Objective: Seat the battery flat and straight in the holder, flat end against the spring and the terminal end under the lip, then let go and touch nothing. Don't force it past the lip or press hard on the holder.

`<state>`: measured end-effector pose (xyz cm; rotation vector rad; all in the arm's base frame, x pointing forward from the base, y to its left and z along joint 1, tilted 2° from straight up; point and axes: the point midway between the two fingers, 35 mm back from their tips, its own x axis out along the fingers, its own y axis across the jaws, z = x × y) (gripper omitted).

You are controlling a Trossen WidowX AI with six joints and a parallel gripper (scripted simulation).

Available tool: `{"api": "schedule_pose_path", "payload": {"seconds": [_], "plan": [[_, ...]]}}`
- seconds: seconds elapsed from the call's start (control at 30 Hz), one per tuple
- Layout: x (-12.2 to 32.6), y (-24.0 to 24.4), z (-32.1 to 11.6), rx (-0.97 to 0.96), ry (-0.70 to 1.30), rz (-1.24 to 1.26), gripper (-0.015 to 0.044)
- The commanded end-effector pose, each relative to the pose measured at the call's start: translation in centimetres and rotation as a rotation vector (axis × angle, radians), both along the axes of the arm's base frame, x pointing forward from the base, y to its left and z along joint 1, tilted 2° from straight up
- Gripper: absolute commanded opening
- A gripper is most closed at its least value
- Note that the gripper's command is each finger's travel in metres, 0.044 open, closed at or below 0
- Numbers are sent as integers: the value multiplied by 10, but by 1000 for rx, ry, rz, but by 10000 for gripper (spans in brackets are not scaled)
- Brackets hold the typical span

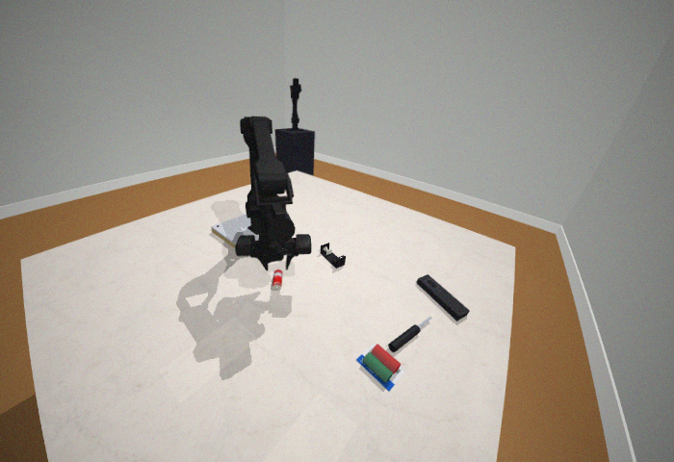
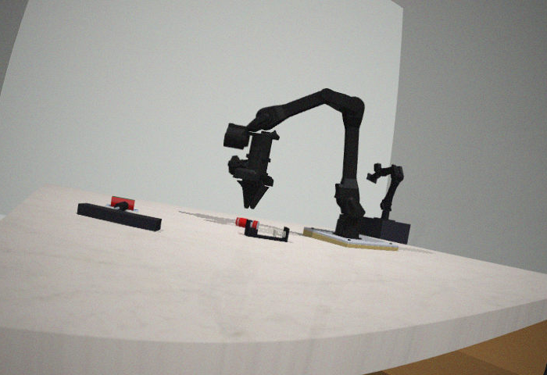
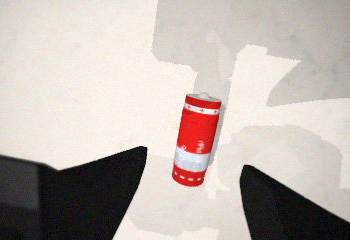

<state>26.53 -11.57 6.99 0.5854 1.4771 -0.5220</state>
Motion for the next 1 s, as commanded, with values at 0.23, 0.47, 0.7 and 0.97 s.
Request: {"api": "schedule_pose_path", "payload": {"seconds": [0.23, 0.47, 0.7, 0.97], "plan": [[0, 0, -20, 2, 11, -9, 247], [0, 1, -31, 2, 11, -9, 247], [0, 1, -42, 2, 11, -9, 247], [-1, 2, -51, 2, 11, -9, 220]]}}
